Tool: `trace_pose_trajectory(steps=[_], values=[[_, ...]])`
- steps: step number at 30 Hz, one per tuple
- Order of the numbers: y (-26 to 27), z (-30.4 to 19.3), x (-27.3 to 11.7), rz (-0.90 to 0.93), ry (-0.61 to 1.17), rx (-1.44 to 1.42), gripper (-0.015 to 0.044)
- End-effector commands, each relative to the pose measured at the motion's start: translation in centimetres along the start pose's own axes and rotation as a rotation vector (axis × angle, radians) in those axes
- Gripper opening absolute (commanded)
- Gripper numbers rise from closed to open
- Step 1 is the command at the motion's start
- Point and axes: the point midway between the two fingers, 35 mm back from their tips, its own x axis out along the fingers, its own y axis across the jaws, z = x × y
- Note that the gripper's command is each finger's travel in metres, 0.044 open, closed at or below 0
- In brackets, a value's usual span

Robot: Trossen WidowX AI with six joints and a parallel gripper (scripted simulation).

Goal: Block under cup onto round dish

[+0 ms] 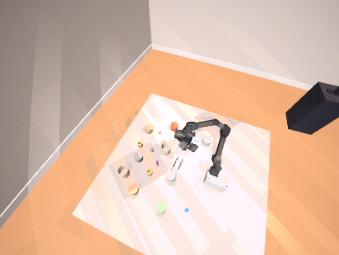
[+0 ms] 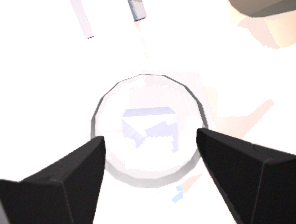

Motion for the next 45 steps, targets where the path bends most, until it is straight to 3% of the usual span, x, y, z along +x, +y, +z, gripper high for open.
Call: trace_pose_trajectory(steps=[1,9,13,20,24,38,45], values=[[0.0,-0.1,0.5,-0.006,0.001,-0.003,0.026],[0.0,-0.2,1.5,-0.006,0.002,-0.003,0.026],[0.0,-0.2,1.5,-0.006,0.002,-0.003,0.0155],[0.0,-0.2,1.5,-0.006,0.002,-0.003,0.0108],[-0.1,-0.1,0.6,-0.015,-0.002,-0.004,0.0003],[0.3,-0.2,-7.5,-0.078,-0.048,-0.096,0.0],[0.0,-1.3,-7.0,-0.072,-0.052,-0.094,0.0]])
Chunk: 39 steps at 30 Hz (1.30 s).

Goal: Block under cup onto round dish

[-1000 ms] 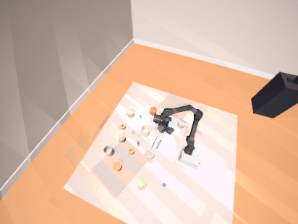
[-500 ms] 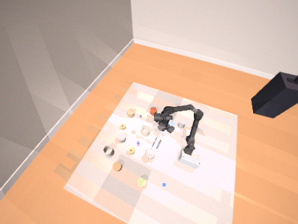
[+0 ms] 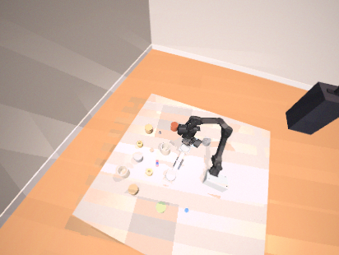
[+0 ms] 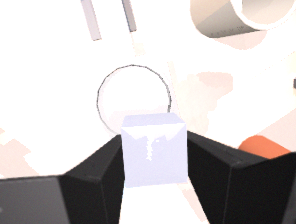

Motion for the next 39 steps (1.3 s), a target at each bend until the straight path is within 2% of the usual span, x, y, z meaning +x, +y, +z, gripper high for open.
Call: trace_pose_trajectory(steps=[1,27,33,39], values=[[-0.1,-1.3,0.7,0.006,-0.007,0.011,0.0],[2.1,-13.0,8.5,0.066,0.05,0.096,0.0],[2.3,-13.3,9.4,0.068,0.053,0.098,0.0],[2.5,-13.4,12.1,0.067,0.054,0.098,0.0]])
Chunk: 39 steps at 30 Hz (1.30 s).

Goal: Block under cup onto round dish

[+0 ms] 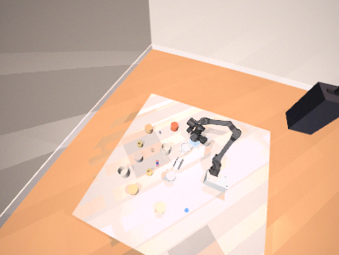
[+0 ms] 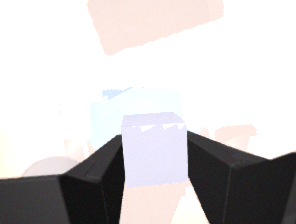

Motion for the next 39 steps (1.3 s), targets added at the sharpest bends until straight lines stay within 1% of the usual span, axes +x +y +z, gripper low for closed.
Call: trace_pose_trajectory(steps=[1,20,36,37,39], values=[[0.1,0.0,1.4,-0.003,-0.003,-0.003,0.0],[0.1,0.0,3.7,-0.004,-0.001,-0.003,0.0],[0.1,-0.2,3.1,-0.003,0.002,0.003,0.042],[0.0,-0.1,2.4,-0.003,0.0,0.003,0.044],[0.0,0.0,-0.3,-0.002,-0.004,0.0,0.044]])
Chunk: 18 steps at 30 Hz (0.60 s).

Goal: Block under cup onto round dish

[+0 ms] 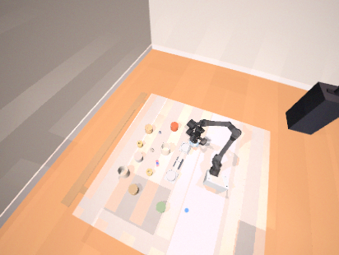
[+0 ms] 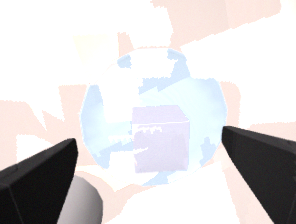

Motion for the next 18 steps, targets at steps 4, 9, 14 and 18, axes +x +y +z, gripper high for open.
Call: trace_pose_trajectory(steps=[4,9,14,18], values=[[-0.2,0.0,-4.6,-0.02,-0.002,0.001,0.044],[-0.2,0.0,-7.5,-0.023,-0.005,-0.004,0.044],[-0.1,0.0,-8.3,-0.024,-0.005,-0.005,0.044],[-0.1,0.0,-8.3,-0.024,-0.005,-0.005,0.044]])
